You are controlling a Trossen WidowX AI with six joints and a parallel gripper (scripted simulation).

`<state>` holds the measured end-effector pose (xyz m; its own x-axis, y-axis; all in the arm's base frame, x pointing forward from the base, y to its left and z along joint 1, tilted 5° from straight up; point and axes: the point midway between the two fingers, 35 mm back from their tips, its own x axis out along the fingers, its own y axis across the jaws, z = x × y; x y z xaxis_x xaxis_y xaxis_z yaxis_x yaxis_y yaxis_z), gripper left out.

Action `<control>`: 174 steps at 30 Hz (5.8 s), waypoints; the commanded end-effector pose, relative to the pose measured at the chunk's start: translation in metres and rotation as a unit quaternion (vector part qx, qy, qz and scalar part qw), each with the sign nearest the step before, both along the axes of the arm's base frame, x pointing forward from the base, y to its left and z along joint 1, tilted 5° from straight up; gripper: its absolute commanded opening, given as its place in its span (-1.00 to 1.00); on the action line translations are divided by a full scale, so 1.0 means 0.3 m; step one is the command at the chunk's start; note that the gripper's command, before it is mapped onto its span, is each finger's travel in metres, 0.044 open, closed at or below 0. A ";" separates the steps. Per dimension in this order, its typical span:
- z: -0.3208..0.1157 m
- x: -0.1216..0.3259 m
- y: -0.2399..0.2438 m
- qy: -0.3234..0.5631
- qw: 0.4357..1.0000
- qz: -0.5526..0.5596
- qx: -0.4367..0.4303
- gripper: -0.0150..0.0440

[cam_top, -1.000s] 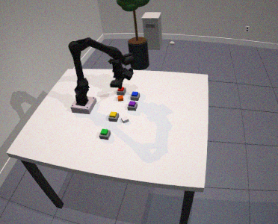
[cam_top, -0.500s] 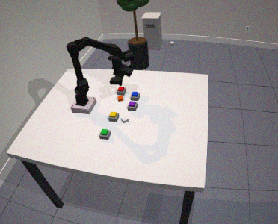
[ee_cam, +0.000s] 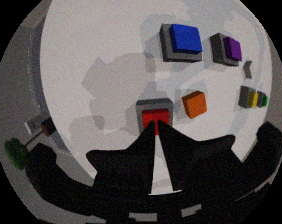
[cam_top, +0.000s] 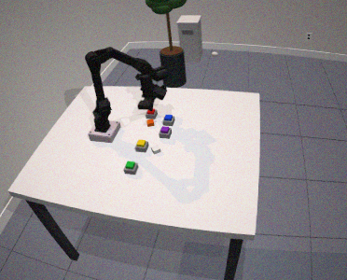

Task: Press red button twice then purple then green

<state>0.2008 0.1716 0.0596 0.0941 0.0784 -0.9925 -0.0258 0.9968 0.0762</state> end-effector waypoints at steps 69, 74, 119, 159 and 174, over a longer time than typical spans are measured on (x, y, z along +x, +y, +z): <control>0.096 0.355 -0.461 0.000 1.000 -0.002 -0.008 -0.42; 0.078 0.357 -0.460 0.000 1.000 -0.002 -0.008 -0.42; 0.088 0.356 -0.460 0.000 1.000 -0.002 -0.008 -0.42; 0.225 0.056 -1.285 0.005 1.000 -0.002 -0.021 -0.42; 0.004 0.074 -1.277 0.005 1.000 -0.002 -0.020 -0.42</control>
